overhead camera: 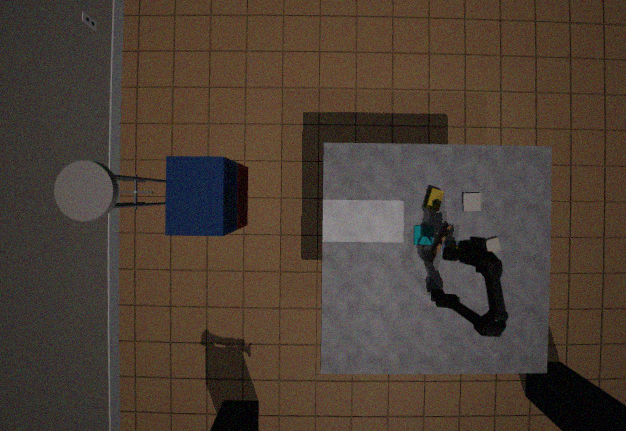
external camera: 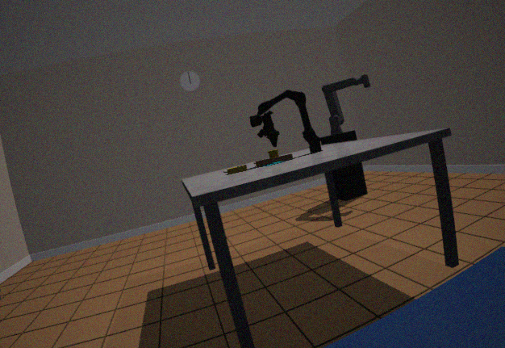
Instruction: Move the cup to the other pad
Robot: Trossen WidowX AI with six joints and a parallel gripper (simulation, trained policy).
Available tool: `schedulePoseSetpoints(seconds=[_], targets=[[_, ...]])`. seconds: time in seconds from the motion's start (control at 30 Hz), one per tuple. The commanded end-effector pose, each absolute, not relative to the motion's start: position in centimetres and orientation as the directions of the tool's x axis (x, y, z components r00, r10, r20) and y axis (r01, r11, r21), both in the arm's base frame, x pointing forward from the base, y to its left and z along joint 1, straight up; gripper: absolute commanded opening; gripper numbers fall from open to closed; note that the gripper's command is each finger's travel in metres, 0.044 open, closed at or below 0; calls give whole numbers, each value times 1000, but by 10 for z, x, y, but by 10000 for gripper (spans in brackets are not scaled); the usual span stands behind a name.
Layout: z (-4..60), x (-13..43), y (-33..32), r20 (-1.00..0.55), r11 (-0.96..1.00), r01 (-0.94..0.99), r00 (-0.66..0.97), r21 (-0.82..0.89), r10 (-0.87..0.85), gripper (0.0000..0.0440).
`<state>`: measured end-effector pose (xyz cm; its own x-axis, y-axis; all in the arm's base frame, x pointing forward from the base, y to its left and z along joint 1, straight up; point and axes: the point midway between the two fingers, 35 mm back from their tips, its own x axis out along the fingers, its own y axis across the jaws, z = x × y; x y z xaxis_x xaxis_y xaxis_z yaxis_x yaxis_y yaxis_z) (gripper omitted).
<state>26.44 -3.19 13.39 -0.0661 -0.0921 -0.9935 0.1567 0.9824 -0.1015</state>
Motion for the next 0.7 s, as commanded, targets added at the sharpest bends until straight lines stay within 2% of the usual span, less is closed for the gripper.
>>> schedulePoseSetpoints(seconds=[0.0,0.53,0.67], targets=[[123,262,-37,-992,984,140,-87,-106,-95,178],[75,258,-50,-988,996,26,-127,-86,-83,188],[64,257,-50,-989,997,-25,-130,-71,-73,177]])
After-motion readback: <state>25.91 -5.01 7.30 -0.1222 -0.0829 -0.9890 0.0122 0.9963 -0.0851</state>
